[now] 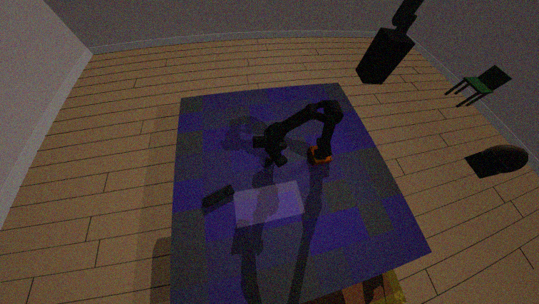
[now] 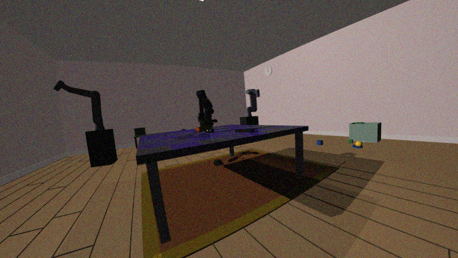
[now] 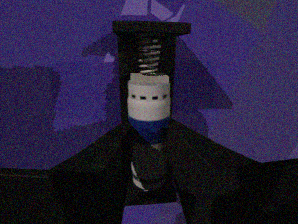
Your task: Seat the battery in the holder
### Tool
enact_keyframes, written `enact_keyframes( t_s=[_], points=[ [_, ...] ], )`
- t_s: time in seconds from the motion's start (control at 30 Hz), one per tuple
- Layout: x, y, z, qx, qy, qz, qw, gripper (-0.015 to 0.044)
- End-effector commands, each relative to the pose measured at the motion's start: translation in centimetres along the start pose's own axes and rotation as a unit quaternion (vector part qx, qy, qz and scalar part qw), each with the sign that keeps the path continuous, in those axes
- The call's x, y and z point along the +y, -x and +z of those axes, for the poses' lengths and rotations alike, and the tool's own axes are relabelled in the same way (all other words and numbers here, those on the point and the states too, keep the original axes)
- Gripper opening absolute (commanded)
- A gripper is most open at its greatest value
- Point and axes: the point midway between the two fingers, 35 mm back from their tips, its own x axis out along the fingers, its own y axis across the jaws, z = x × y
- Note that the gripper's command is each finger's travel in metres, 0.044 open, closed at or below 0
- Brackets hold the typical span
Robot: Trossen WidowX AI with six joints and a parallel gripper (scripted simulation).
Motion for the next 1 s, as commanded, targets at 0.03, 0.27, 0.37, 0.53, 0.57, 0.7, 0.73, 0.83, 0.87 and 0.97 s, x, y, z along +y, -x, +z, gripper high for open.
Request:
enact_keyframes(
  t_s=[0.03, 0.27, 0.37, 0.53, 0.57, 0.7, 0.73, 0.83, 0.87, 0.97],
  points=[
    [0.0, -0.1, -0.1, 0.0, -0.002, 0.0, 1.0, 0.0068],
    [0.0, 0.0, -0.1, 0.0, -0.002, 0.0, 1.0, 0.017],
    [0.0, 0.4, 0.0, 0.0, -0.001, 0.0, 1.0, 0.017],
    [0.0, 1.4, 0.0, 0.0, 0.0, 0.0, 1.0, 0.017],
    [-0.1, 1.5, 0.0, 0.0, 0.0, 0.0, 1.0, 0.017],
    [-0.1, 1.5, 0.0, 0.0, 0.0, 0.0, 1.0, 0.017],
    [-0.1, 1.4, 0.1, -0.002, 0.001, -0.001, 1.0, 0.0196],
    [-0.1, 3.4, 0.0, -0.001, 0.001, -0.001, 1.0, 0.0275],
    [-0.1, 4.3, 0.0, -0.001, 0.001, -0.001, 1.0, 0.0301],
    [-0.3, 7.1, 0.1, 0.0, 0.0, 0.0, 1.0, 0.038]
  ],
)
